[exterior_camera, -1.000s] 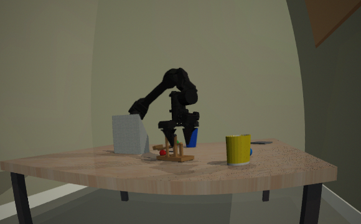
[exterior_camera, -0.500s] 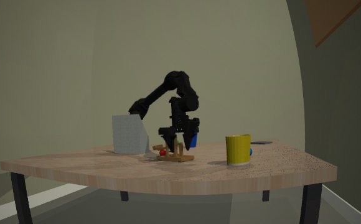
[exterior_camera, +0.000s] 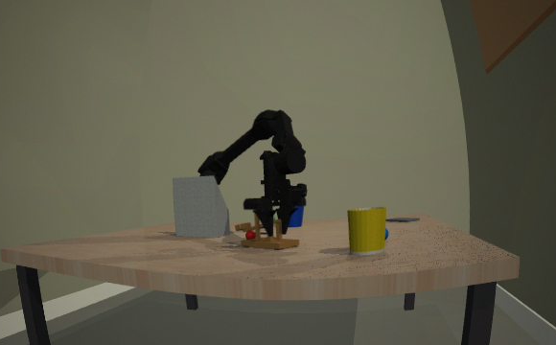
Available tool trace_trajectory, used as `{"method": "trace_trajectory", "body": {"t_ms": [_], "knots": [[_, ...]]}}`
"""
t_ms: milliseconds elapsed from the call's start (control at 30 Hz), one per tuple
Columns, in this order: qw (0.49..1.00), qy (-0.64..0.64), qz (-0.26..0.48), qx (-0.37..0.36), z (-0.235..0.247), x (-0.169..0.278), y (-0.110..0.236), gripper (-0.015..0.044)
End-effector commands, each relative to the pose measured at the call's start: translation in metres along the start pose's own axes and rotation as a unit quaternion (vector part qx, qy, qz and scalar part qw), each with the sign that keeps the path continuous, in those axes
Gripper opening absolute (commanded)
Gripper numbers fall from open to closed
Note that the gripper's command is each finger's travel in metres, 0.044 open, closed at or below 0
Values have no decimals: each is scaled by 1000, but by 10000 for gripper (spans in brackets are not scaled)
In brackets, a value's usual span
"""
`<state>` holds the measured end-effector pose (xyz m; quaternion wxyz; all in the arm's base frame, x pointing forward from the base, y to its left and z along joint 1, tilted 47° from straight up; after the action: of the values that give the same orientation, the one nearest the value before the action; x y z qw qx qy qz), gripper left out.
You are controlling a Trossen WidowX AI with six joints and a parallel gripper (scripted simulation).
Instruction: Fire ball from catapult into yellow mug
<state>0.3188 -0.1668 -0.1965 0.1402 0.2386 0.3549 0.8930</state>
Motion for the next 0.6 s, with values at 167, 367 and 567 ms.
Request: {"method": "trace_trajectory", "body": {"t_ms": [167,367,567], "knots": [[1000,0,0,0,0,0,0,118],[1000,0,-1,0,0,-1,48,0],[1000,-1,0,0,-1,-1,49,0]]}}
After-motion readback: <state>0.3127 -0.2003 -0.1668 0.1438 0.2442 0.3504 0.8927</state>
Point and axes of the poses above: the point midway between the two fingers, 35 mm back from their tips, its own y axis back along the fingers, its own z axis across the jaws, x = y × z, the point moved 6 cm from there along y, back along the fingers, and after that the axes turned 4 degrees about -y, right-handed, at the moved point
